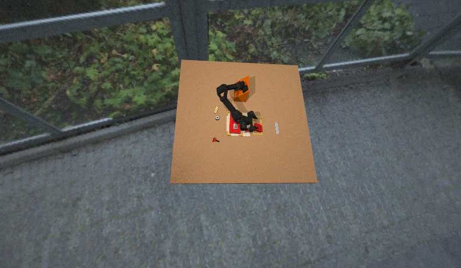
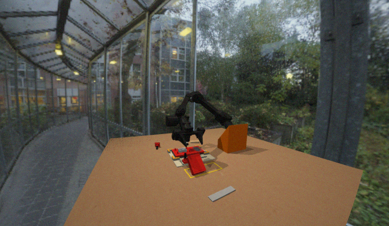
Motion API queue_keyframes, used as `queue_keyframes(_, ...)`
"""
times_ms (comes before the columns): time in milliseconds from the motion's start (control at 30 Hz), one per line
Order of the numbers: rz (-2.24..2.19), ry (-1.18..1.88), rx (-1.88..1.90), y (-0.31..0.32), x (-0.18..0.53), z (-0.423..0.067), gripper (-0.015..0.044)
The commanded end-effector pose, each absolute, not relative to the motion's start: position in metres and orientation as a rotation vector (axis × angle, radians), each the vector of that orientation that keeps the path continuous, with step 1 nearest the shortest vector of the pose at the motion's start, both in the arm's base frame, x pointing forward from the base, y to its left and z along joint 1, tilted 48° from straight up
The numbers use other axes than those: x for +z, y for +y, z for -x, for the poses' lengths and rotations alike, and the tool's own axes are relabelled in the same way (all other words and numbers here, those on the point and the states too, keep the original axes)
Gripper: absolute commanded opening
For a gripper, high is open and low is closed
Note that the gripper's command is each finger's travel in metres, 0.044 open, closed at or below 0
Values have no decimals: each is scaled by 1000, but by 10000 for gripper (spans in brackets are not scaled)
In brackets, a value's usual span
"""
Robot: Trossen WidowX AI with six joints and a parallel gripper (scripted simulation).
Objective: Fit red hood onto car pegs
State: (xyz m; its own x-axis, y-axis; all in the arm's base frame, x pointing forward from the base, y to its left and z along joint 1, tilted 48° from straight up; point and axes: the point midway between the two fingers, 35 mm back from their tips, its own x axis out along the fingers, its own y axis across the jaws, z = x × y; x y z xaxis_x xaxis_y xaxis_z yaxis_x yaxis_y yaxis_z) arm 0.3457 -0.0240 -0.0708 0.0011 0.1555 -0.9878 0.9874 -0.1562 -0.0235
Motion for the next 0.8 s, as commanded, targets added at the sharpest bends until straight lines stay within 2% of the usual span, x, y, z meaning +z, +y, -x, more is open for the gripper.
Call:
queue_keyframes(0, -1458, 1203, -1288, -18, -19, -351, 440)
queue_keyframes(33, -1445, 1239, -1261, -21, -54, -349, 440)
queue_keyframes(400, -1445, 1239, -1261, -21, -54, -349, 440)
queue_keyframes(600, -1445, 1239, -1261, -21, -54, -349, 282)
queue_keyframes(767, -1190, 1090, -1518, -26, -86, -343, 414)
